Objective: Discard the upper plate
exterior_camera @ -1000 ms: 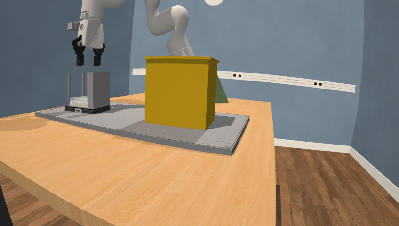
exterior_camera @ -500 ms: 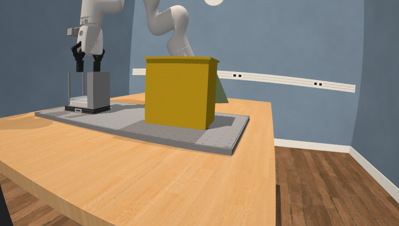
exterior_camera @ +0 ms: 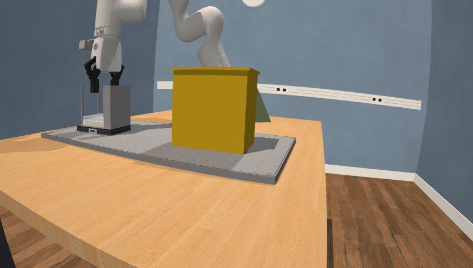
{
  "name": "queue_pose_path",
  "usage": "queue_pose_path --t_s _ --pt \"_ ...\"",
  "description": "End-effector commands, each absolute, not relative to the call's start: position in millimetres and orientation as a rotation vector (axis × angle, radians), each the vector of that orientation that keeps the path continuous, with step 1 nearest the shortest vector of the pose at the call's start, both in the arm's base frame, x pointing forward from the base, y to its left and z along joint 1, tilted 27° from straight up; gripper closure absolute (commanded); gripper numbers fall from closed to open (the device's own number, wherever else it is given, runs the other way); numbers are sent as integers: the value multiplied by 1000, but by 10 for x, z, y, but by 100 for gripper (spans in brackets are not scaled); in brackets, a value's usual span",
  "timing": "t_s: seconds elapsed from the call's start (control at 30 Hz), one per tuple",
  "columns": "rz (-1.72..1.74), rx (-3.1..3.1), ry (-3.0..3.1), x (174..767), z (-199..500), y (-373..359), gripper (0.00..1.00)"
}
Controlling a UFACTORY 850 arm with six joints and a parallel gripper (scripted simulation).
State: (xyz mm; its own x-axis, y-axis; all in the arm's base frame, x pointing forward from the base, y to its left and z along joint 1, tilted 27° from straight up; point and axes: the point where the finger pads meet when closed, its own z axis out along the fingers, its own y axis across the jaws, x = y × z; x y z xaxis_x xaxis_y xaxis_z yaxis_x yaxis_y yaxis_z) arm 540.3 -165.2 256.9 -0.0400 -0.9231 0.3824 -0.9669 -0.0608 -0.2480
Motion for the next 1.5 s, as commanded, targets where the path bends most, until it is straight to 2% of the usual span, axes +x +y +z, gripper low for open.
queue_pose_path --t_s 0.0,1.47 --pt "703 2108 -2085 5426 2515 -1678 0" --pt "703 2108 -2085 5554 2063 -1871 0"
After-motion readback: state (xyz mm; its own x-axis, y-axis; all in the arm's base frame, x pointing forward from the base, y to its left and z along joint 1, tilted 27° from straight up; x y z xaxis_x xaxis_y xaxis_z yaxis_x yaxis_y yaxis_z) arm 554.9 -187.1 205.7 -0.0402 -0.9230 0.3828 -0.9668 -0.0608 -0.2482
